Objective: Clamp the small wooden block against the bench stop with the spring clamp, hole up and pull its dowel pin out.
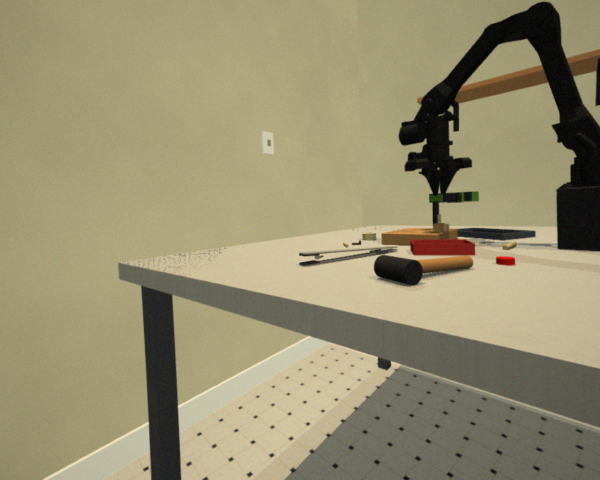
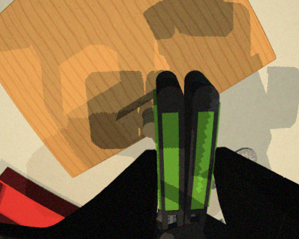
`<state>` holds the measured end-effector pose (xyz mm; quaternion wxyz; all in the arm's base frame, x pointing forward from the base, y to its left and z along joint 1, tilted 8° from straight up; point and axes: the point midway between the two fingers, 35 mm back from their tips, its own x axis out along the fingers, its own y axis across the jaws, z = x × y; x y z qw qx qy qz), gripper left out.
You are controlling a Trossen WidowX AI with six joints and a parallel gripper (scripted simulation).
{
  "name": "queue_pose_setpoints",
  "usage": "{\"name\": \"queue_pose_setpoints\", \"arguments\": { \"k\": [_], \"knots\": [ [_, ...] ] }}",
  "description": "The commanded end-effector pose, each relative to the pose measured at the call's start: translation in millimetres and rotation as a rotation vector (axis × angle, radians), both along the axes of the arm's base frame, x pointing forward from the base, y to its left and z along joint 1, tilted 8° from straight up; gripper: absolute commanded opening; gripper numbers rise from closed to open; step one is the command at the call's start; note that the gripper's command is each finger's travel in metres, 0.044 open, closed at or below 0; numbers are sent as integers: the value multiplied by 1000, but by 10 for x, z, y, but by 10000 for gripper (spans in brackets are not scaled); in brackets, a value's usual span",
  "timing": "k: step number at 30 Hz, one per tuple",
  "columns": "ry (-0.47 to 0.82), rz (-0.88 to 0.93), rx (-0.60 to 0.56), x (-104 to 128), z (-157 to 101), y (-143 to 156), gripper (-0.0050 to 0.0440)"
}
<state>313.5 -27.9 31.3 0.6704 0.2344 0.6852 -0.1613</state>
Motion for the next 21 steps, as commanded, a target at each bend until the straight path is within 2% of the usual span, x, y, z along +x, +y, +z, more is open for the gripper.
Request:
{"name": "queue_pose_setpoints", "arguments": {
  "k": [1, 21],
  "knots": [
    [-10, 35, 3, 21, 23, 34, 0],
    [-26, 184, 2, 41, 35, 140, 0]
  ]
}}
